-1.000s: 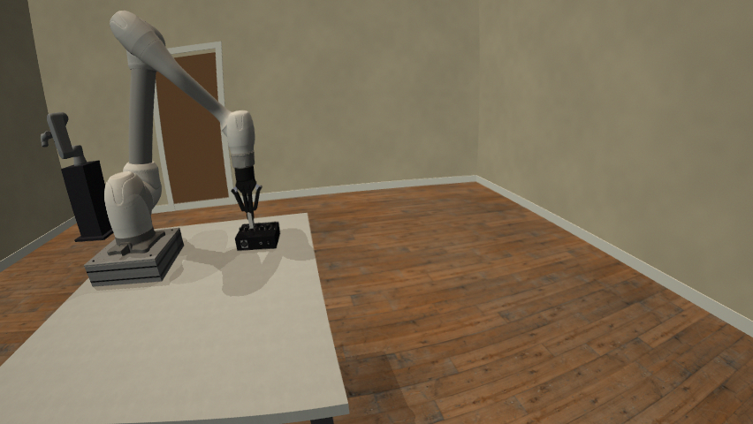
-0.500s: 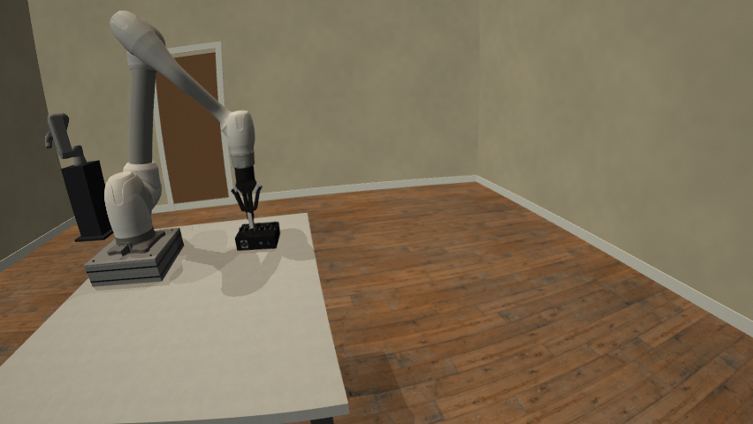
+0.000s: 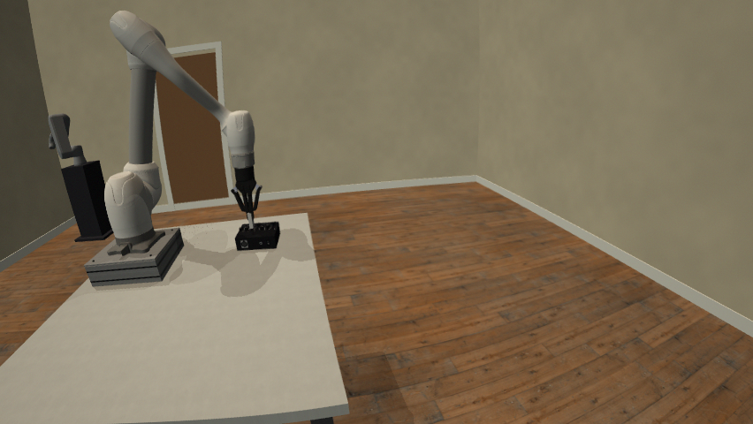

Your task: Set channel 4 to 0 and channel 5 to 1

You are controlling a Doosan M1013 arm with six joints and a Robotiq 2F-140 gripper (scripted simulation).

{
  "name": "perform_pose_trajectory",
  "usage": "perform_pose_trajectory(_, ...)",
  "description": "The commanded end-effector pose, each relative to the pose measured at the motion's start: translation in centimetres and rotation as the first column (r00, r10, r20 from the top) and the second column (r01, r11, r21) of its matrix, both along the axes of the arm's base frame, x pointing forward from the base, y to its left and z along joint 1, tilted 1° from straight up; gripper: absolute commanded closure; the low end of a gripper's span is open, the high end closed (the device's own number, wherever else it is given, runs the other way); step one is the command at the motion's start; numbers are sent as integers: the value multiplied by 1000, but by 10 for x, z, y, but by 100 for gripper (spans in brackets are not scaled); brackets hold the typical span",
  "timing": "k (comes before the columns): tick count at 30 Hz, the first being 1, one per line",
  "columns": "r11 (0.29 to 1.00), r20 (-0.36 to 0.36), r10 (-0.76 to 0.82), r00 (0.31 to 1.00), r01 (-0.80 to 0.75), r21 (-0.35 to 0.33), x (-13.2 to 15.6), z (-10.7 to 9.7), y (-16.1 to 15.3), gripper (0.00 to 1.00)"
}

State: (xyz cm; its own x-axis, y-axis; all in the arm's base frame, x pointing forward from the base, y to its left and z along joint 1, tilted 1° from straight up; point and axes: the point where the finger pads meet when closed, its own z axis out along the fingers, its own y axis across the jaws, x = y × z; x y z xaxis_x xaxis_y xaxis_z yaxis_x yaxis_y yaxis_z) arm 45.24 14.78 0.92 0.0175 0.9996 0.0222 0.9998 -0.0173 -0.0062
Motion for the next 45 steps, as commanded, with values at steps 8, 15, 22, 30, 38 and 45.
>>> perform_pose_trajectory(8, 1000, 0, 0, 1000, 0, 0, 0, 0, -4, 90)
perform_pose_trajectory(15, 1000, 0, 0, 1000, 0, 0, 0, 1, -4, 90)
perform_pose_trajectory(22, 1000, 0, 0, 1000, 0, 0, 0, 13, -5, 90)
perform_pose_trajectory(30, 1000, 0, 0, 1000, 0, 0, 0, 34, -5, 90)
perform_pose_trajectory(38, 1000, 0, 0, 1000, 0, 0, 0, 40, -5, 90)
perform_pose_trajectory(45, 1000, 0, 0, 1000, 0, 0, 0, 40, -5, 90)
